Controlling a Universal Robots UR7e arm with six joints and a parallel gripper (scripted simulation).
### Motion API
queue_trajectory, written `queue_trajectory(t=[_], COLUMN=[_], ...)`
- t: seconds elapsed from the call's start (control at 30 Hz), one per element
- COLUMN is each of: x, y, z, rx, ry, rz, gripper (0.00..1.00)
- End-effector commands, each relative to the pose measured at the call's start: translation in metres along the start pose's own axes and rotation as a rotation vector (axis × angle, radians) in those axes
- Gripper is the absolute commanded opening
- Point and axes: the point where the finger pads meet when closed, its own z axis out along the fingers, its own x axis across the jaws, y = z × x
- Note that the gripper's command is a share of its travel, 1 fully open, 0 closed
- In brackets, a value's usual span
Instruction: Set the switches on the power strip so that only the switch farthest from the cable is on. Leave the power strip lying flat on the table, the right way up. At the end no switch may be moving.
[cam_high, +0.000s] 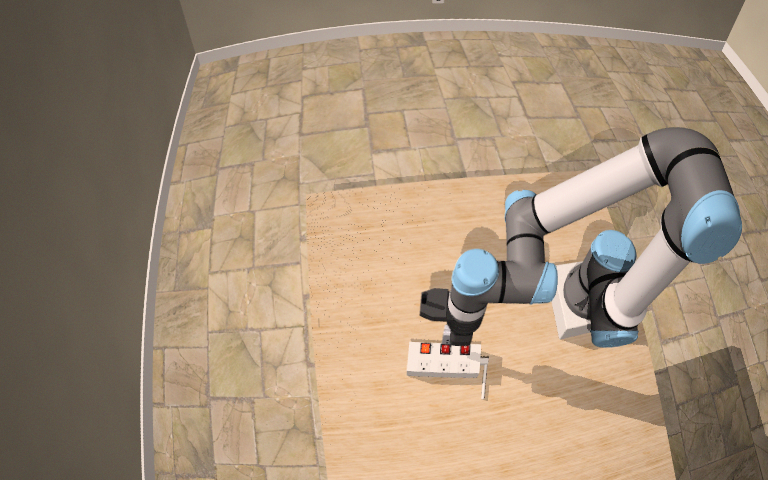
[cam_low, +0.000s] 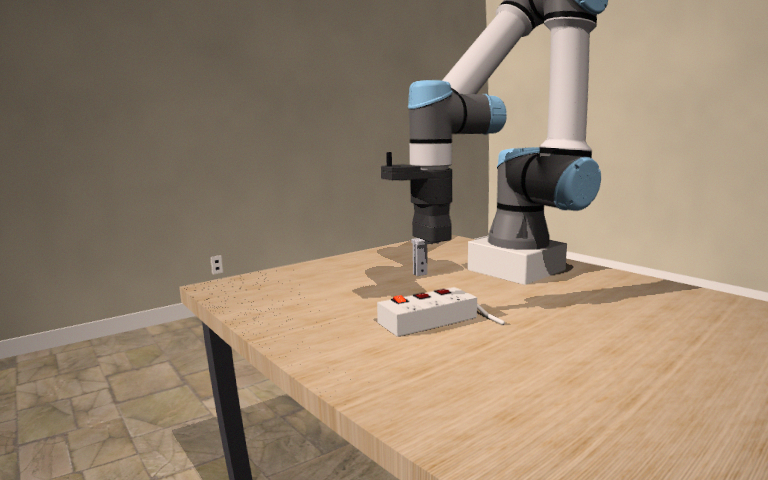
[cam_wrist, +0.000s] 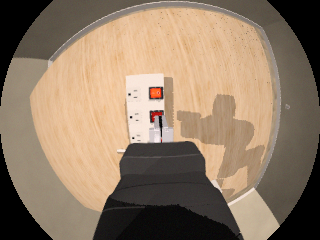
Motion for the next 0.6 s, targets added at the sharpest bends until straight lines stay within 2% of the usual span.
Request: queue_trajectory(t=[0.0, 0.4, 0.43, 0.57], x=[0.0, 0.0, 0.0, 0.0], y=[-0.0002, -0.0002, -0.0002, -0.0002], z=[-0.0005, -0.0005, -0.0005, -0.0038], rx=[0.0, 0.0, 0.0, 0.0], ry=[0.0, 0.0, 0.0, 0.0], rz=[0.0, 0.0, 0.0, 0.0], gripper=[0.0, 0.0, 1.0, 1.0])
